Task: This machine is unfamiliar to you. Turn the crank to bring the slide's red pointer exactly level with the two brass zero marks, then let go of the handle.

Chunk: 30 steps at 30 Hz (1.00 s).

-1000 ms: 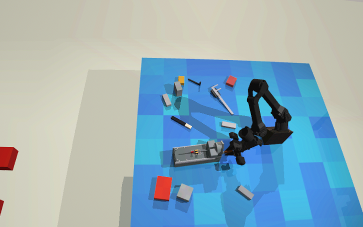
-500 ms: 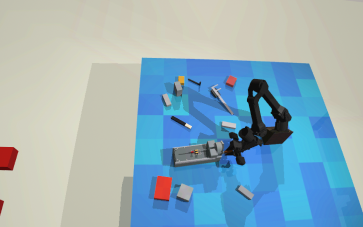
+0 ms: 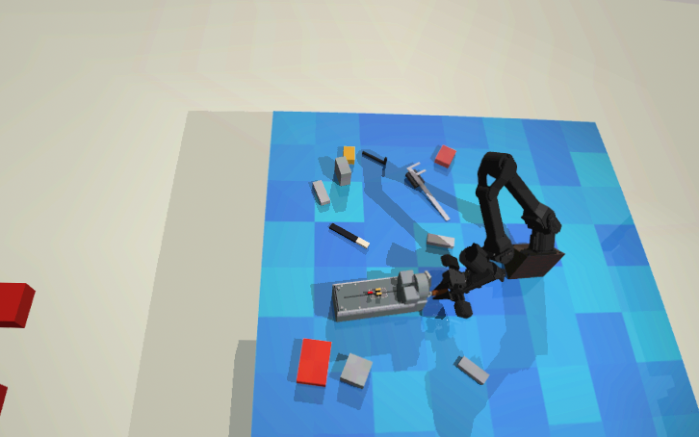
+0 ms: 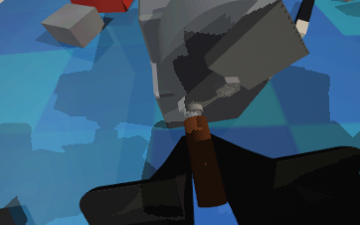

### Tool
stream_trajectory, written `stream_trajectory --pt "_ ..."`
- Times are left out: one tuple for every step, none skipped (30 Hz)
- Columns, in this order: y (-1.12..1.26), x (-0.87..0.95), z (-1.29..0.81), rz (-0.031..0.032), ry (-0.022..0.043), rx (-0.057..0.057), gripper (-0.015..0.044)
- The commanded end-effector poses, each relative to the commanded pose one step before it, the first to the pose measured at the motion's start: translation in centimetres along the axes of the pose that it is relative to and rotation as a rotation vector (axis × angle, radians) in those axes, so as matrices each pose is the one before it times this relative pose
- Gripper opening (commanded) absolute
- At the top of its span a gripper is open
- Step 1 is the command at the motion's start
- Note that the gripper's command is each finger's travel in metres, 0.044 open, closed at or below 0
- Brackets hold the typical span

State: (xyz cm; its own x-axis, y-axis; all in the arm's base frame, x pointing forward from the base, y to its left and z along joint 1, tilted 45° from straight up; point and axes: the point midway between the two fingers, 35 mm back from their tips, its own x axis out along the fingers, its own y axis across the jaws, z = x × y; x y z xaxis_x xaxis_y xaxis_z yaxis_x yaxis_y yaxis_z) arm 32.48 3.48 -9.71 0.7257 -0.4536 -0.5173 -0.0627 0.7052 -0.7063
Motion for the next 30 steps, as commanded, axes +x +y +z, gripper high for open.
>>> stream_trajectory --pt "-0.003 0.002 -0.002 -0.00007 0.00009 0.0 0.0" --pt "0.0 0.0 0.0 0.0 0.0 0.0 0.0" --pt "0.0 0.0 0.0 0.0 0.0 0.0 0.0" --pt "0.0 0.0 0.0 0.0 0.0 0.0 0.0" --pt "0.0 0.0 0.0 0.0 0.0 0.0 0.0026" --pt "0.0 0.0 0.0 0.0 0.0 0.0 0.0053" --pt "0.0 0.0 0.0 0.0 0.0 0.0 0.0079" --pt "0.0 0.0 0.0 0.0 0.0 0.0 0.0105" --pt "0.0 0.0 0.0 0.0 0.0 0.0 0.0131" --pt "0.0 0.0 0.0 0.0 0.0 0.0 0.0158" --pt "0.0 0.0 0.0 0.0 0.0 0.0 0.0184" --pt "0.0 0.0 0.0 0.0 0.0 0.0 0.021" --pt "0.0 0.0 0.0 0.0 0.0 0.0 0.0236" --pt "0.0 0.0 0.0 0.0 0.0 0.0 0.0262" --pt "0.0 0.0 0.0 0.0 0.0 0.0 0.0289" --pt "0.0 0.0 0.0 0.0 0.0 0.0 0.0315" --pt "0.0 0.0 0.0 0.0 0.0 0.0 0.0341" --pt "0.0 0.0 0.0 0.0 0.0 0.0 0.0367" --pt "0.0 0.0 0.0 0.0 0.0 0.0 0.0394" --pt "0.0 0.0 0.0 0.0 0.0 0.0 0.042" --pt "0.0 0.0 0.0 0.0 0.0 0.0 0.044" --pt "0.005 -0.031 0.041 0.00011 0.00007 0.0001 0.044" --pt "0.015 -0.094 0.124 0.00033 0.00019 0.0002 0.044" --pt "0.024 -0.161 0.206 0.00051 0.00029 0.0003 0.044" --pt "0.026 -0.205 0.254 0.00056 0.0003 0.0003 0.044" --pt "0.022 -0.212 0.253 0.00049 0.00025 0.0003 0.044" --pt "0.019 -0.218 0.251 0.00042 0.00019 0.0003 0.044" --pt "0.015 -0.225 0.249 0.00035 0.00013 0.0002 0.044" --pt "0.011 -0.231 0.247 0.00028 0.00006 0.0002 0.044" --pt "0.007 -0.237 0.245 0.00022 0.0 0.0002 0.044"
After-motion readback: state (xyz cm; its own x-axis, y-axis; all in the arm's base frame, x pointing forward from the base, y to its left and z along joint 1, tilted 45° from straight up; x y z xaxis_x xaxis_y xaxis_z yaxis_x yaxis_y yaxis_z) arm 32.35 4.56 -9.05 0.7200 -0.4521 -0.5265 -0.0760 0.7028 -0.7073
